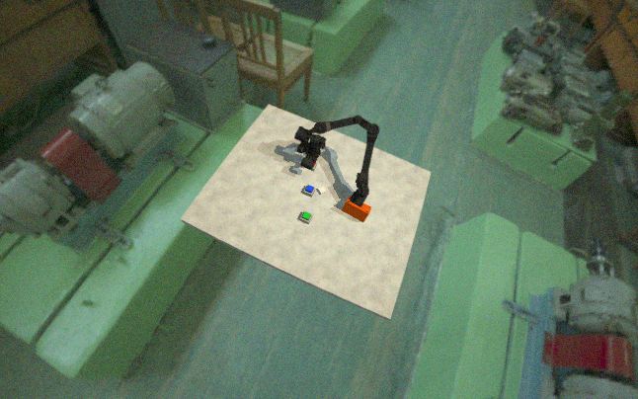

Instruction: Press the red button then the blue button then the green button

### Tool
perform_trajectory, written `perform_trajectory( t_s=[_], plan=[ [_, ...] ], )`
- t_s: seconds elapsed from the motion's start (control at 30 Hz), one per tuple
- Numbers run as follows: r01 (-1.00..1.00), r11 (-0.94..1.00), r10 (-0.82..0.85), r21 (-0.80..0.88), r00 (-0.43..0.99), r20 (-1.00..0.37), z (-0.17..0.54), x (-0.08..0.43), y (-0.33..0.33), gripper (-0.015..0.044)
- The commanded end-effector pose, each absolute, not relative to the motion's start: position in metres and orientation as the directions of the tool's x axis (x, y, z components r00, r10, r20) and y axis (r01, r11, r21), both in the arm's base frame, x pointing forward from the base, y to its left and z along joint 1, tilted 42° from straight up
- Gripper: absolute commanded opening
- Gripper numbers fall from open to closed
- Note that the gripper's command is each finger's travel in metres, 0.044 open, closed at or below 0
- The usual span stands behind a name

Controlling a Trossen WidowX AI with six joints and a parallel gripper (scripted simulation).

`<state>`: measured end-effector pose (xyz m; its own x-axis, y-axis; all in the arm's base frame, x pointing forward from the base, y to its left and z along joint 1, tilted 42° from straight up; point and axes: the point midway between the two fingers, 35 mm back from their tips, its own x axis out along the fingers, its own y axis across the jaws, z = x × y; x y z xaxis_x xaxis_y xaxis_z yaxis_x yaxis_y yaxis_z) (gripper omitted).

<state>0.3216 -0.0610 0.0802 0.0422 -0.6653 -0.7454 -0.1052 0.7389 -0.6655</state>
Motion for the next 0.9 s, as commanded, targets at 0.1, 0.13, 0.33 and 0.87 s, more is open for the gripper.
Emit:
perform_trajectory(
  t_s=[0.1,0.13,0.33,0.87],
  plan=[
    [-0.109,0.735,-0.67,-0.669,0.035,-0.742,0.079,0.32,-0.064,0.002],
    [-0.109,0.735,-0.67,-0.669,0.035,-0.742,0.079,0.32,-0.064,0.002],
    [-0.109,0.735,-0.67,-0.669,0.035,-0.742,0.079,0.32,-0.064,0.002],
    [-0.11,0.738,-0.667,-0.666,0.035,-0.744,0.135,0.319,-0.012,0.002]
  ],
)
